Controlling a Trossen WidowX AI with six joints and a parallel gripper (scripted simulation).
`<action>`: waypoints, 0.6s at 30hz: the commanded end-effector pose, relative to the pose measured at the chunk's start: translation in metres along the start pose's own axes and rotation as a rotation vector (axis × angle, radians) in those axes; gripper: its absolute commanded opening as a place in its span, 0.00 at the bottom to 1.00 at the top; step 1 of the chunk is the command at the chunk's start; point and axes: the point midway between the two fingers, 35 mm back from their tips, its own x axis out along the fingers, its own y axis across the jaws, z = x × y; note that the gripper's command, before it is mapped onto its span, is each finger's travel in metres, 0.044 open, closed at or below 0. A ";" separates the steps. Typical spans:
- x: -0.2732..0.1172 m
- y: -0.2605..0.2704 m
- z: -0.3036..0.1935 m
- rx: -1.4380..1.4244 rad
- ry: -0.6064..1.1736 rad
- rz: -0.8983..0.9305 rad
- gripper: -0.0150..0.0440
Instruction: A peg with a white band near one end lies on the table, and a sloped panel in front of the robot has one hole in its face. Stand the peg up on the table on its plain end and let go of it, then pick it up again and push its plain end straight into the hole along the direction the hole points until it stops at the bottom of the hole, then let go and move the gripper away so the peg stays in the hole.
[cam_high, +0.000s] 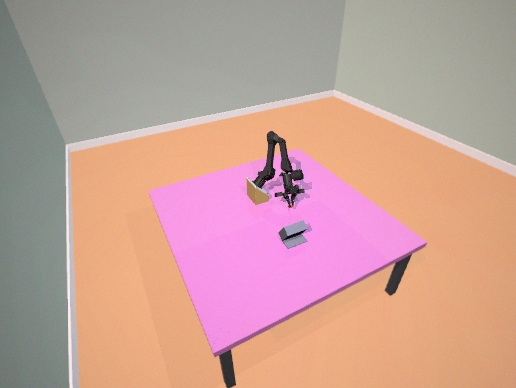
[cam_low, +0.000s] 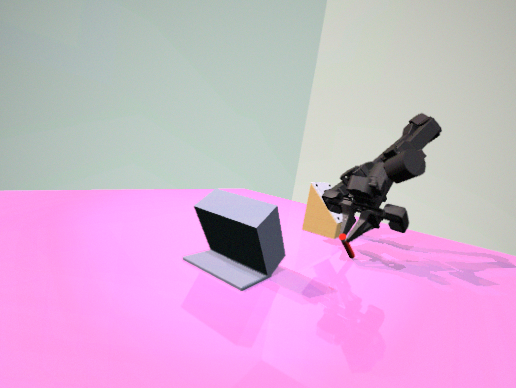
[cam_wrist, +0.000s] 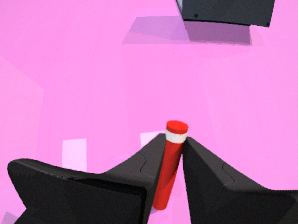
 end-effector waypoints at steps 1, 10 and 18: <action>-0.003 -0.001 -0.002 0.005 -0.040 0.000 0.34; -0.008 -0.001 -0.005 0.006 -0.118 0.000 0.34; -0.012 -0.001 -0.008 0.007 -0.187 0.000 0.34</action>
